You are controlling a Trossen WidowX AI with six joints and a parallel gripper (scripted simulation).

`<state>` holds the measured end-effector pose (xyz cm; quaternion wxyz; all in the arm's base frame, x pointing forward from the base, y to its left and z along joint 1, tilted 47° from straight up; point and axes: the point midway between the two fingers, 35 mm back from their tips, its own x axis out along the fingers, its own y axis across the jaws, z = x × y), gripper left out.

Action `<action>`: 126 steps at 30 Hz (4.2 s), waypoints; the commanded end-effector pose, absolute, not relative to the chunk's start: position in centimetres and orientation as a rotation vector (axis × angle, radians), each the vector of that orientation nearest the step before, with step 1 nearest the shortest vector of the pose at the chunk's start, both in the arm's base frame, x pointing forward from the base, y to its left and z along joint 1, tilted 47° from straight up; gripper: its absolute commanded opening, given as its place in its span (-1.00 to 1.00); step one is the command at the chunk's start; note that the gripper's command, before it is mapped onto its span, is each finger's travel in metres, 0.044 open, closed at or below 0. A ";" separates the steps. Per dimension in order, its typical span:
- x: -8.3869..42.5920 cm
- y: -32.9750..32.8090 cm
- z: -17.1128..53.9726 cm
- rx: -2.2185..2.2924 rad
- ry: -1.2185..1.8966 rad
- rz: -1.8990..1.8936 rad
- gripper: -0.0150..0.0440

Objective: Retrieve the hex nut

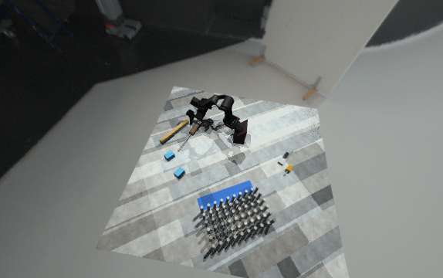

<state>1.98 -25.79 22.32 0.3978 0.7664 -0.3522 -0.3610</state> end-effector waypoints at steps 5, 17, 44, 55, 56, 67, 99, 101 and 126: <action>2.3 -26.6 21.2 1.947 -0.897 -0.914 0.46; 2.6 -27.4 20.4 1.946 -0.902 -0.909 0.26; 1.9 -24.8 21.9 1.915 -0.745 -0.976 -0.49; 0.7 -21.8 23.8 1.938 -0.738 -1.008 -0.49; 0.6 -21.6 24.1 1.941 -0.742 -1.008 -0.49; 0.8 -18.6 27.4 1.959 -0.817 -0.959 -0.49; 4.1 -17.5 26.3 2.158 -0.581 -1.004 -0.49; 4.4 -17.6 26.0 2.171 -0.551 -1.015 -0.49; 8.1 -17.5 22.8 2.209 -0.175 -1.167 -0.49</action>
